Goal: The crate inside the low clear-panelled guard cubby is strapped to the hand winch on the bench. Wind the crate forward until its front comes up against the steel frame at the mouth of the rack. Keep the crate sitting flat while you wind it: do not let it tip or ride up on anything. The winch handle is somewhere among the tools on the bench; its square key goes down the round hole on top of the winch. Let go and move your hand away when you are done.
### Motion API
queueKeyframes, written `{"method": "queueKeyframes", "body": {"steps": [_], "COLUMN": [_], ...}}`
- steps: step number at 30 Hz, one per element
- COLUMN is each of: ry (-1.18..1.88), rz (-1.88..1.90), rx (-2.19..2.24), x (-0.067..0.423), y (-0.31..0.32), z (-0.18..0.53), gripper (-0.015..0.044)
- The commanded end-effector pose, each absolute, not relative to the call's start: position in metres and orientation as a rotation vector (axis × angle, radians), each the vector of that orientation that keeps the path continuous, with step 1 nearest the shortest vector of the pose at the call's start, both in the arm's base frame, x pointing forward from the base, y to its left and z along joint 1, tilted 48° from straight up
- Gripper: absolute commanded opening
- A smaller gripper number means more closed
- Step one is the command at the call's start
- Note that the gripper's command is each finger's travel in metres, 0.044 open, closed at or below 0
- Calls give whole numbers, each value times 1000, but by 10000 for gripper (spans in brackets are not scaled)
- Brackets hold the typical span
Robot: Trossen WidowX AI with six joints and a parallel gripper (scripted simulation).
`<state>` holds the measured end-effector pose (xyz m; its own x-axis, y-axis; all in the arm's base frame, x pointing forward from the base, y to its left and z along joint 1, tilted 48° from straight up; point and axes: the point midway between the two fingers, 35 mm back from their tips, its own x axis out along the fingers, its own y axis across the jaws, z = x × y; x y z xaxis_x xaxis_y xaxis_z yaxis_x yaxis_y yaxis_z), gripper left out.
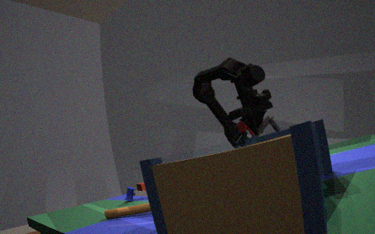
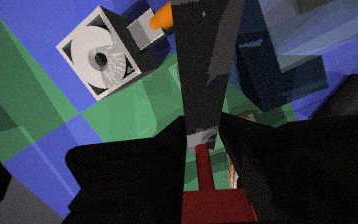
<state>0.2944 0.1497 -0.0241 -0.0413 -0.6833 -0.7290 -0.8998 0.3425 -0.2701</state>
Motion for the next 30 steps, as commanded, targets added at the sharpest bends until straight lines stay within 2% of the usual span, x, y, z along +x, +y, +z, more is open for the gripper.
{"method": "queueKeyframes", "body": {"steps": [1, 20, 30], "ry": [1819, 1851, 1819], "rz": [504, 1278, 1225], "rx": [-1540, -2250, -2425], "x": [285, 241, 236], "y": [160, 193, 202], "z": [-33, -71, -66], "gripper": [0, 0, 0]}}
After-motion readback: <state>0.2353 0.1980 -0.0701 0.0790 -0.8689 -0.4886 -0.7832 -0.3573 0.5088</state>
